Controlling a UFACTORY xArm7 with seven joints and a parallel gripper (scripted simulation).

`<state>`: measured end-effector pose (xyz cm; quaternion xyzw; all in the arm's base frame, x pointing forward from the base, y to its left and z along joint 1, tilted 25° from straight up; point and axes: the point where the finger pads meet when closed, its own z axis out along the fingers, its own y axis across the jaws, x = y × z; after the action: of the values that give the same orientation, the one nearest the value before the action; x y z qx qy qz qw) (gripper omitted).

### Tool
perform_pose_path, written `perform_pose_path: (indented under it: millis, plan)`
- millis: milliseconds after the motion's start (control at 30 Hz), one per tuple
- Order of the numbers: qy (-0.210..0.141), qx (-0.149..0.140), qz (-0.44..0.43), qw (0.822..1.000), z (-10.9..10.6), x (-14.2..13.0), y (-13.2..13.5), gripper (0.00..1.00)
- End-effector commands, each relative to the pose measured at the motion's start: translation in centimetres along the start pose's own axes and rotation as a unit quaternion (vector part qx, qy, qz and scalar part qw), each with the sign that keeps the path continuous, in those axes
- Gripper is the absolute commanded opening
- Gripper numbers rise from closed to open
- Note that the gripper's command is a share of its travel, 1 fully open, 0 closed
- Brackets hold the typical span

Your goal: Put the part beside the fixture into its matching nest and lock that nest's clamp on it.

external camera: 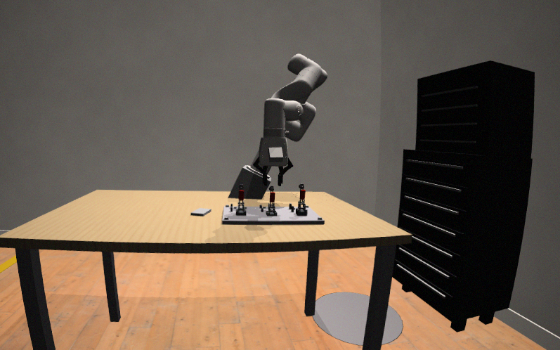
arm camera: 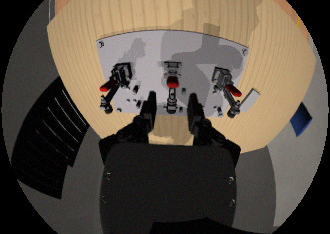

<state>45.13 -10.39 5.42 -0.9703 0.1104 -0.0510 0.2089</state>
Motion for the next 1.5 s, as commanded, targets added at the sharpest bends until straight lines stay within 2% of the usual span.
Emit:
perform_pose_path:
  millis: [0, 200, 233, 533, 800, 933, 1467]
  plan:
    - [0.003, -0.001, 0.0, 1.0, -0.2, 0.2, 0.1, 0.47]
    - [0.003, -0.001, 0.0, 1.0, -0.2, 0.2, 0.1, 0.47]
    - [0.003, -0.001, 0.0, 1.0, -0.2, 0.2, 0.1, 1.0]
    - [0.003, -0.001, 0.0, 1.0, -1.8, 0.2, 0.1, 1.0]
    - [0.003, -0.001, 0.0, 1.0, -6.0, 0.1, 0.1, 1.0]
    - [0.003, -0.001, 0.0, 1.0, -7.2, 0.1, 0.1, 1.0]
    - [0.003, -0.001, 0.0, 1.0, -7.4, -0.1, 0.9, 1.0]
